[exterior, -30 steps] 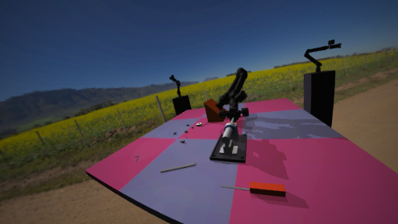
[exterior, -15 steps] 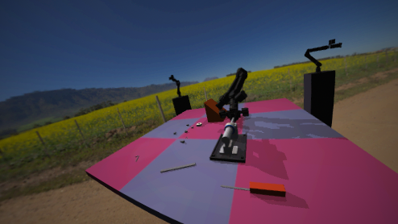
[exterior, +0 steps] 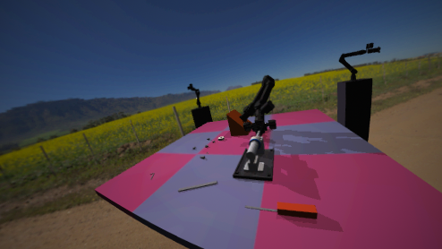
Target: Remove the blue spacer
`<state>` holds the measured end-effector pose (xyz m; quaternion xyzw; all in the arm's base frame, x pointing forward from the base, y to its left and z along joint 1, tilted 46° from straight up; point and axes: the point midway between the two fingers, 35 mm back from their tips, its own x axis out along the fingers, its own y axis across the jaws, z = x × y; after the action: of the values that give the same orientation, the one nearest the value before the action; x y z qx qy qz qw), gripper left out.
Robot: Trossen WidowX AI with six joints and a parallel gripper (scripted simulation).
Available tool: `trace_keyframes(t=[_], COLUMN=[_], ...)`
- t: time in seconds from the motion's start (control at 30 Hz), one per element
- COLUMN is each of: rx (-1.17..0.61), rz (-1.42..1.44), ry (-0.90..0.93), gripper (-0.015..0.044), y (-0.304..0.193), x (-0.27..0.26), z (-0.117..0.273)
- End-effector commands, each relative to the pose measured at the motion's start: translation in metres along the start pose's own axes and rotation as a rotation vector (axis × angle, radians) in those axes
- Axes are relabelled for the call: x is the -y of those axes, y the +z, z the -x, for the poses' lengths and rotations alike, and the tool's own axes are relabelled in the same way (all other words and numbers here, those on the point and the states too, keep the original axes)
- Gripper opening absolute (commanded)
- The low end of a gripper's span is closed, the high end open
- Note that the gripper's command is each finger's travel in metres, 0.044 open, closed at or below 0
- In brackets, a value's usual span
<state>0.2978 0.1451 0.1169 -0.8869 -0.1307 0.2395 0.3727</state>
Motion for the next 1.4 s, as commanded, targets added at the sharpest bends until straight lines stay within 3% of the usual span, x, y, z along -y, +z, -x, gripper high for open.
trace_keyframes(t=[0.0, 1.37], rx=[0.0, 0.0], rz=[-0.004, -0.004], ry=[0.0, 0.001], gripper=[0.0, 0.0], y=[0.0002, 0.002], x=[-0.0001, -0.0001], z=[0.0007, 0.0037])
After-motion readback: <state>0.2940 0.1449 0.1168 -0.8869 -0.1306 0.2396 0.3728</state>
